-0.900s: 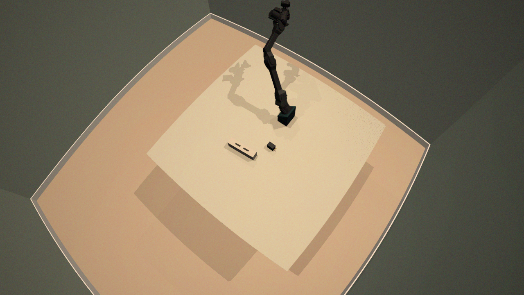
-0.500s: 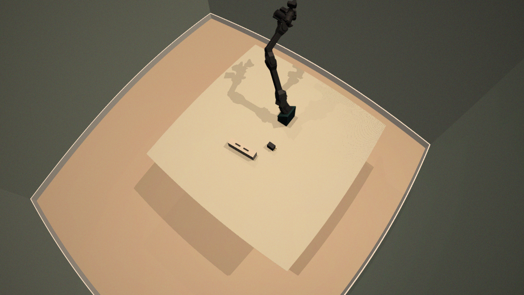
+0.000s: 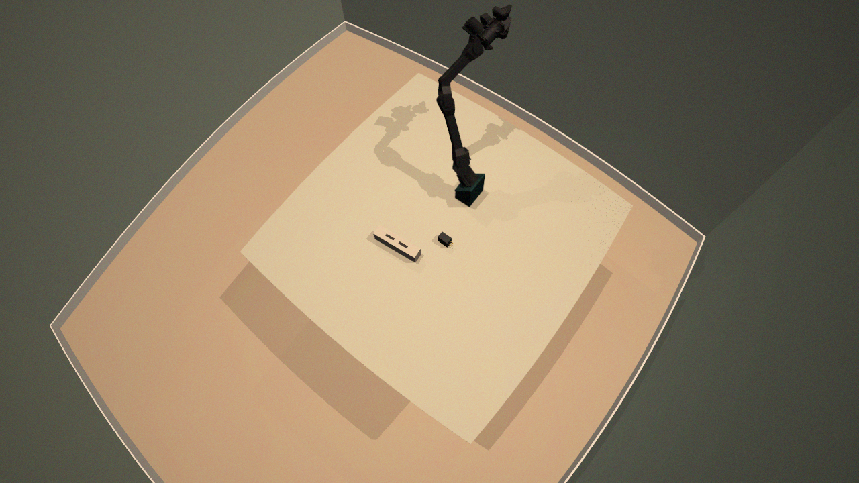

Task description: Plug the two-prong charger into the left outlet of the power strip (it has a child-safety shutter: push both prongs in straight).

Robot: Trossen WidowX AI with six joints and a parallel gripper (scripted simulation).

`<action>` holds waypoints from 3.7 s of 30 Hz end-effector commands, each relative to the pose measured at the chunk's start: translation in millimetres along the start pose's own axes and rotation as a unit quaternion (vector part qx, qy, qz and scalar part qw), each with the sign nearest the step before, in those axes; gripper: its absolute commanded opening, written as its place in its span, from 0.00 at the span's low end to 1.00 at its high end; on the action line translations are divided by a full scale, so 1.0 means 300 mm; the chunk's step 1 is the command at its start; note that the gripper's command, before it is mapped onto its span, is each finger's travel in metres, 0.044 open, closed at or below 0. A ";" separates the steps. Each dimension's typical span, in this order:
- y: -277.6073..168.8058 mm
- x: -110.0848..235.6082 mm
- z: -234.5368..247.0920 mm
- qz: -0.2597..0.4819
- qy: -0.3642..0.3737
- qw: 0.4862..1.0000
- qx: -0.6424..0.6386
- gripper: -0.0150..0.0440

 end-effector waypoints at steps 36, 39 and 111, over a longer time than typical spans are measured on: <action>-0.813 0.394 -0.329 0.382 -0.117 0.916 -0.035 1.00; -0.856 0.448 -0.350 0.405 -0.128 0.904 -0.045 1.00; -1.370 2.006 -0.135 0.853 -0.191 0.388 -0.292 1.00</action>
Point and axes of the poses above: the point midway between the two fingers, 35 mm back from their tips, its own x axis back along the fingers, its own z axis across the jaws, y = z × x, the point moved 7 cm from there along x, back along the fingers
